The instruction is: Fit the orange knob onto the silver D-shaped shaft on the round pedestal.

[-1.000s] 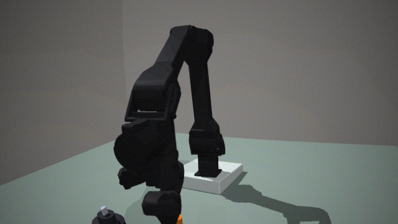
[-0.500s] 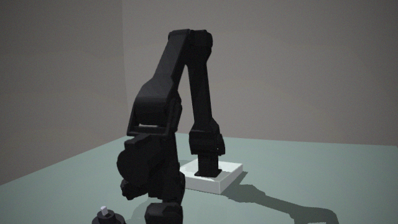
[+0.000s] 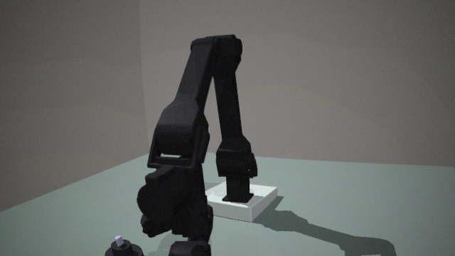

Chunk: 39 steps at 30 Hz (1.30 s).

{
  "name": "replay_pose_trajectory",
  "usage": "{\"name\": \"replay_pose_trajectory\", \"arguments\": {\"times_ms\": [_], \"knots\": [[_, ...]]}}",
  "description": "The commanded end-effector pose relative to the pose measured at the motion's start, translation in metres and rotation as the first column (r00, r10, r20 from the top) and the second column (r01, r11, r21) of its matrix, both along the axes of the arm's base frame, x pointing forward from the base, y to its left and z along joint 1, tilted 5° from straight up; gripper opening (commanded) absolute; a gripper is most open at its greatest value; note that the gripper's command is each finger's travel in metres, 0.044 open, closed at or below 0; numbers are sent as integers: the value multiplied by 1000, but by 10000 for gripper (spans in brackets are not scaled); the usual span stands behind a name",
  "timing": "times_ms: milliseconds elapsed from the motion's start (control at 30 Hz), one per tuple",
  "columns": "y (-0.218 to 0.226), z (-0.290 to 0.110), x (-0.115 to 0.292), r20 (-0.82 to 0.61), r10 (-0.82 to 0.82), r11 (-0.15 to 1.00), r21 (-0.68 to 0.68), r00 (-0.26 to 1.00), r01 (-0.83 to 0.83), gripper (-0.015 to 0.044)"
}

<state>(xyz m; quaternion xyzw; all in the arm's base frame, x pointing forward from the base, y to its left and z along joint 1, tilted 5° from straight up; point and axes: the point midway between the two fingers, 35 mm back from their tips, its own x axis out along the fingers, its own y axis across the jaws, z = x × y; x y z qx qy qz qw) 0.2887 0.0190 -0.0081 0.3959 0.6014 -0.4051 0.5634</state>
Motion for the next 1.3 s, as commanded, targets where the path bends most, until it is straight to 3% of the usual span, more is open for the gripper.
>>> {"name": "replay_pose_trajectory", "arguments": {"times_ms": [0, 133, 367, 533, 1267], "knots": [[0, -2, -1, -3, -4, 1000, -2, 1000, 4, 282], [0, -2, -1, -3, -4, 1000, -2, 1000, 4, 177], [0, -2, -1, -3, -4, 1000, -2, 1000, 4, 131], [-1, 11, 4, -3, -4, 1000, -2, 1000, 4, 0], [-7, 134, 14, -2, -4, 1000, -2, 1000, 4, 0]]}}
